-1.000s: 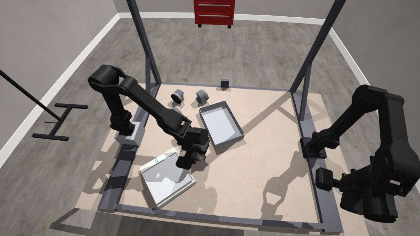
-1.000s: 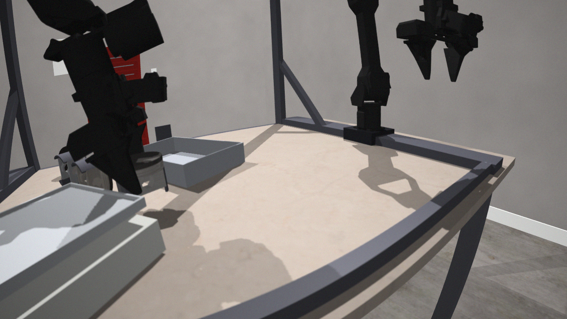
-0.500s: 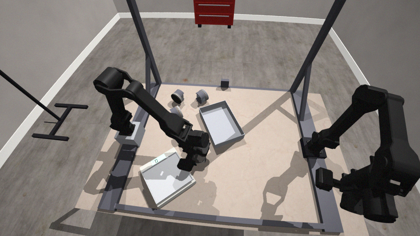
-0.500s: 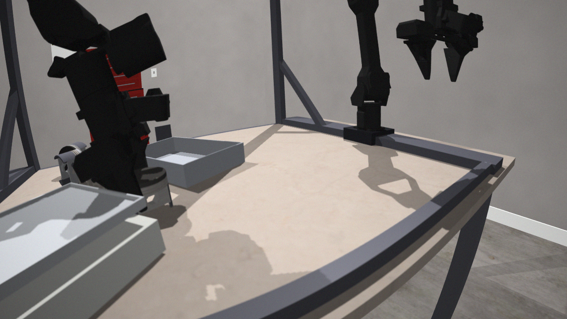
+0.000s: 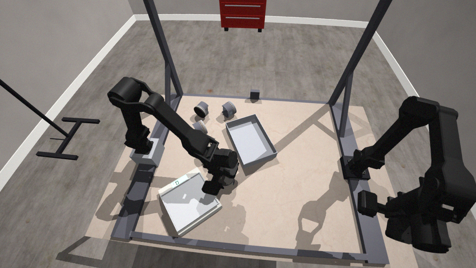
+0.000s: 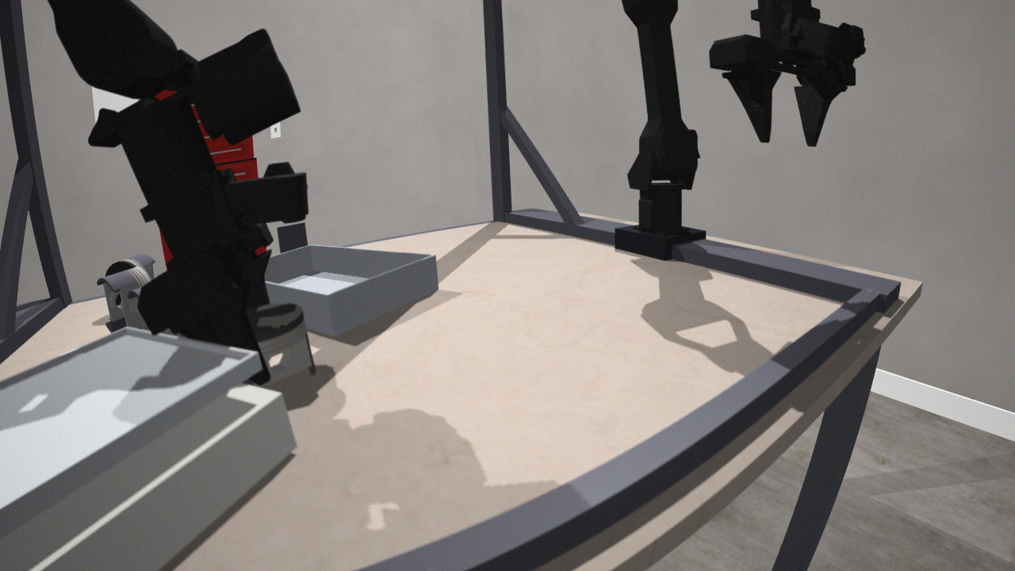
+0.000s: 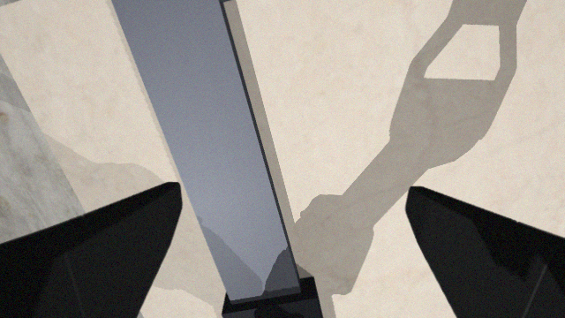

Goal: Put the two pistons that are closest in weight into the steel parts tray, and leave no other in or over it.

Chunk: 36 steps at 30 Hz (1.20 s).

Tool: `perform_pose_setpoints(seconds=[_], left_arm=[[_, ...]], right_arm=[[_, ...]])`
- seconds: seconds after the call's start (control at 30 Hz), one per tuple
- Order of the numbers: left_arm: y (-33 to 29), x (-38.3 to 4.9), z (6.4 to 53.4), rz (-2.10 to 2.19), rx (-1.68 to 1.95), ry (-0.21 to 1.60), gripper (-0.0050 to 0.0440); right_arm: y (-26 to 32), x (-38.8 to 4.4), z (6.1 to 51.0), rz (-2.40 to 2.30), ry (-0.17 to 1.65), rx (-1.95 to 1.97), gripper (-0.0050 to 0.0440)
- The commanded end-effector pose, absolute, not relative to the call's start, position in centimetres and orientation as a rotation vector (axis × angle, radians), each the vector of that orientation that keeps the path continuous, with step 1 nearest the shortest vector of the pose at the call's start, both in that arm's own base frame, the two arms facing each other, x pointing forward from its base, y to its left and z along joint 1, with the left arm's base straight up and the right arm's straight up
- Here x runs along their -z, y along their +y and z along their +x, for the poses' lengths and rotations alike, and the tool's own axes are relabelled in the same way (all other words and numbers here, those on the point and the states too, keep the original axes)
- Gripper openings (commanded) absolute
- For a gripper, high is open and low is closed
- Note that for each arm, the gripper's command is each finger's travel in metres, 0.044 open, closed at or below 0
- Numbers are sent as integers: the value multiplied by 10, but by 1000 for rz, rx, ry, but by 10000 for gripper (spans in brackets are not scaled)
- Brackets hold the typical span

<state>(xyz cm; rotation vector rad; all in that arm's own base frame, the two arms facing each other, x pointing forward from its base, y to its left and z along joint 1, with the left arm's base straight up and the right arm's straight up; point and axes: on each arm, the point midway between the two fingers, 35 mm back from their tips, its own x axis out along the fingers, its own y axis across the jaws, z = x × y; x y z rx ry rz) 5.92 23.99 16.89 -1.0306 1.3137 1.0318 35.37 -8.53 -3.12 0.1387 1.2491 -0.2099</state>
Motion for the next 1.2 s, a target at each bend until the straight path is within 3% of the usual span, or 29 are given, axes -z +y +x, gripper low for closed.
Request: perform_pose_setpoints(seconds=[0.0,0.97,1.0,1.17], left_arm=[[244,-174,60,-1019,-1037,1300,400],[244,-174,60,-1019,-1037,1300,400],[244,-174,60,-1019,-1037,1300,400],[244,-174,60,-1019,-1037,1300,400]], right_arm=[[-88,23,360,135,1217,216,158],[-88,23,361,135,1213,215,158],[-88,23,361,135,1213,215,392],[-88,23,361,135,1213,215,392]])
